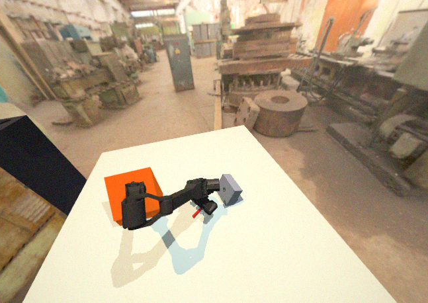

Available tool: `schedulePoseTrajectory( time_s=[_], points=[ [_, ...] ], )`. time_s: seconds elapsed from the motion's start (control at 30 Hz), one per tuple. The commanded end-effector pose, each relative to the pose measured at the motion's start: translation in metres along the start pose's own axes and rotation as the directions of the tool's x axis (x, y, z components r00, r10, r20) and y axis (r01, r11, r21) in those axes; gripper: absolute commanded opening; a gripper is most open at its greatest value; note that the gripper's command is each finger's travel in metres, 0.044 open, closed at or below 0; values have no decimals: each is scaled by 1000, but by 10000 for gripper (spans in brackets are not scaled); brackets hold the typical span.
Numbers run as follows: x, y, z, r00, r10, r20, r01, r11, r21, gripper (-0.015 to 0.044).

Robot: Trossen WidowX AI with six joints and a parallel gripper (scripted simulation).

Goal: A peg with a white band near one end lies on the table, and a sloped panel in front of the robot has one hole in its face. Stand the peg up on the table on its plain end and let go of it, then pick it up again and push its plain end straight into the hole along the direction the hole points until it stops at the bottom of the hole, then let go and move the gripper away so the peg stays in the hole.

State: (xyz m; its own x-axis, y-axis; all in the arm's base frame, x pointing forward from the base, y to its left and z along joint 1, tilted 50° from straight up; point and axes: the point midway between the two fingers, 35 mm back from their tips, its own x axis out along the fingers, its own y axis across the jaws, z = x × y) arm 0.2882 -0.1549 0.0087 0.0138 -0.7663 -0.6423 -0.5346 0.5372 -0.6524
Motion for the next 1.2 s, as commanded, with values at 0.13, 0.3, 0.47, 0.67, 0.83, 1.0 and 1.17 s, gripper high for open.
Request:
schedulePoseTrajectory(
  time_s=[0.13, 0.3, 0.47, 0.67, 0.83, 1.0, 1.17],
  points=[
    [-3, 0, -2, 999, 1, 50, -1, 1000, 0, 51],
    [-6, 0, -4, 996, 1, 94, -1, 1000, 0, 51],
    [-9, 0, -5, 991, 1, 137, -1, 1000, 0, 51],
    [-12, 0, -8, 982, 1, 188, -1, 1000, -1, 51],
    [-15, 0, -10, 973, 1, 231, -1, 1000, -1, 51],
    [-17, 0, -12, 962, 1, 273, -1, 1000, -1, 51],
    [-20, 0, -15, 949, 1, 314, -1, 1000, -1, 51]
  ],
)
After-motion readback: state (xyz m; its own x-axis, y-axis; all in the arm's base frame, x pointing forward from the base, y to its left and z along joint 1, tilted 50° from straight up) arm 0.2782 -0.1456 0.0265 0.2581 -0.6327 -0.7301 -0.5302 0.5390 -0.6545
